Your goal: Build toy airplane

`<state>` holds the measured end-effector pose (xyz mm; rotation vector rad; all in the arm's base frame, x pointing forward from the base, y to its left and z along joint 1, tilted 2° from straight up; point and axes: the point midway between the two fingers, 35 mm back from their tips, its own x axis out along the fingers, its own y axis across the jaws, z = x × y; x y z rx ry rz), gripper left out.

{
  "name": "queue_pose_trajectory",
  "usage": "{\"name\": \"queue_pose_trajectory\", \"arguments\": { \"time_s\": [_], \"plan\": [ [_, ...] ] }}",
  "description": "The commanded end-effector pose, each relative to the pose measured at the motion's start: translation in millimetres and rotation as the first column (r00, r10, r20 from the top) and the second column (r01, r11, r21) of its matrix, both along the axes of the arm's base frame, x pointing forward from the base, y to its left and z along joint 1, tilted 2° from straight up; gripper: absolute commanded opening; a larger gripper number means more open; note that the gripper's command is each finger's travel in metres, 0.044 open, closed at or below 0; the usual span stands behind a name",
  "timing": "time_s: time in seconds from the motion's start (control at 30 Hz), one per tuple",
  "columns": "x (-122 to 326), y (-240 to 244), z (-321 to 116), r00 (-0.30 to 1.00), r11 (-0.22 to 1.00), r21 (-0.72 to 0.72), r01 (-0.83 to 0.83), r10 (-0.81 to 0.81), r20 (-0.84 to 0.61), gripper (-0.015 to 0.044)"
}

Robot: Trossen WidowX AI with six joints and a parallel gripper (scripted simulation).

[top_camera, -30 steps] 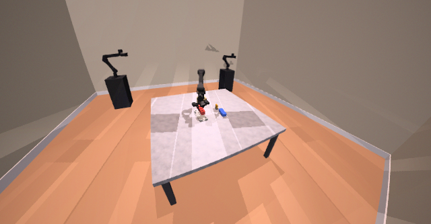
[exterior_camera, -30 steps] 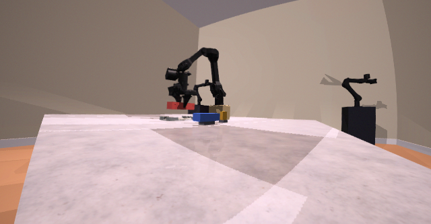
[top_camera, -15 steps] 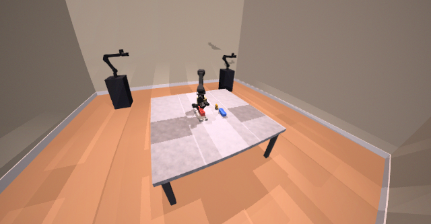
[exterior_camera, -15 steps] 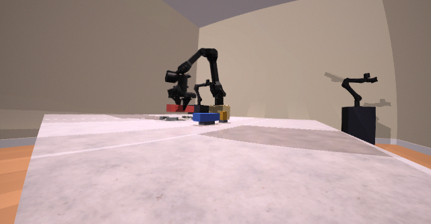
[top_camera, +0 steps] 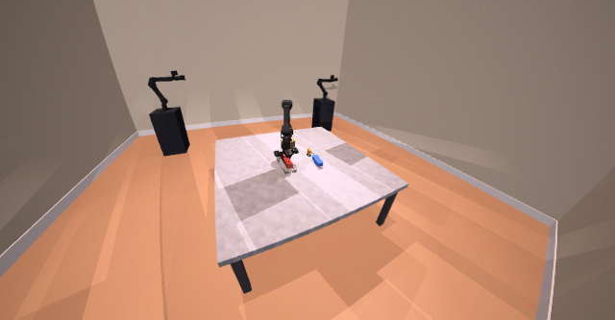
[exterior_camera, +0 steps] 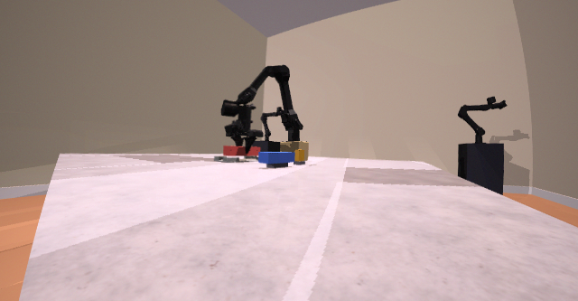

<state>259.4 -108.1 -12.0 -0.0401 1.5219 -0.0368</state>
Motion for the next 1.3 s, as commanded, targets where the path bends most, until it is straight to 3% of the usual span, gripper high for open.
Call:
{"name": "queue_pose_trajectory", "arguments": {
  "time_s": [0.0, 0.2, 0.37, 0.9, 1.1, 1.27],
  "plan": [
    [-0.2, 0.5, -3.4, 1.000, 1.000, 0.004, -0.003, 0.003, -0.003, 0.0195],
    [-0.2, 0.1, -1.1, 1.000, 1.000, 0.001, 0.000, 0.000, -0.001, 0.0161],
    [-0.2, 0.1, -1.1, 1.000, 1.000, 0.001, 0.000, 0.000, -0.001, 0.0030],
    [-0.2, 0.1, -1.1, 1.000, 1.000, 0.001, 0.000, 0.000, -0.001, 0.0440],
    [0.2, 0.0, 1.6, 1.000, 1.000, 0.001, 0.000, 0.000, -0.001, 0.0440],
    [0.5, 1.9, 78.0, 1.000, 1.000, 0.003, -0.002, 0.002, -0.002, 0.0440]
  ]
}}
